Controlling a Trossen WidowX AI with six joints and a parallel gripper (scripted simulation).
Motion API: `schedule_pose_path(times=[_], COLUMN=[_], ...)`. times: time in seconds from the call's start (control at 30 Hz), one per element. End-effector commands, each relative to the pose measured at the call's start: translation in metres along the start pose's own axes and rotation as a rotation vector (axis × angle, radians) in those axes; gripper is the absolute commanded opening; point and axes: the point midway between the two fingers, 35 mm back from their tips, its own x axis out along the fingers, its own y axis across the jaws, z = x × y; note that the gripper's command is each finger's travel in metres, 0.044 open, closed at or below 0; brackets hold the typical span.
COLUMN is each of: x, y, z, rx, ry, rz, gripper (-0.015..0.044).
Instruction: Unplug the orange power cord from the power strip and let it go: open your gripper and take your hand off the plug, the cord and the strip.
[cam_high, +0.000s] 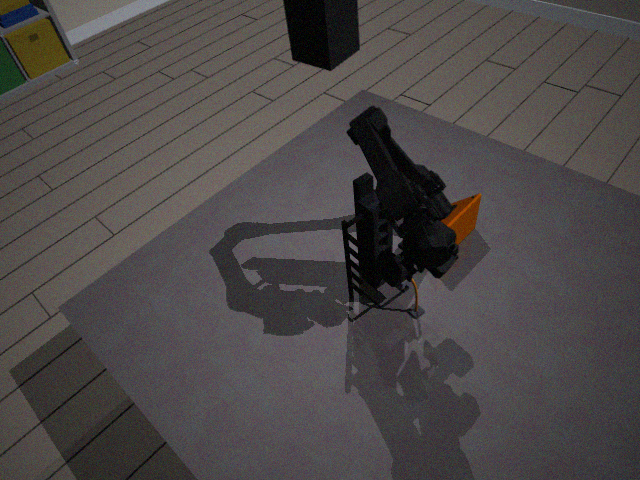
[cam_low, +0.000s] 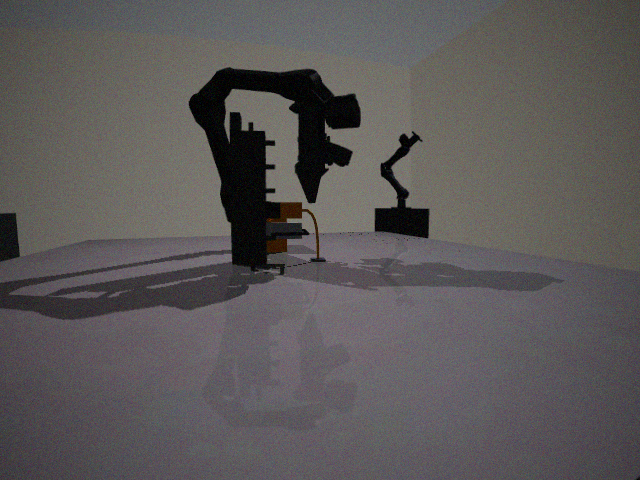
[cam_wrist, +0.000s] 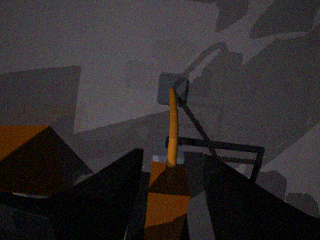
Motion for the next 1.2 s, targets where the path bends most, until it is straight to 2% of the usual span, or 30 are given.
schedule_pose_path(times=[0.0,0.53,1.03,1.17], x=[-0.001,-0.001,0.011,0.009], y=[-0.001,0.000,-0.001,0.000], z=[-0.008,-0.034,-0.035,-0.035], rx=[-0.005,-0.006,-0.006,-0.001], ry=[0.001,0.003,0.003,0.004], rz=[-0.005,-0.004,-0.005,0.001], gripper=[0.0160,0.0160,0.0160,0.0055])
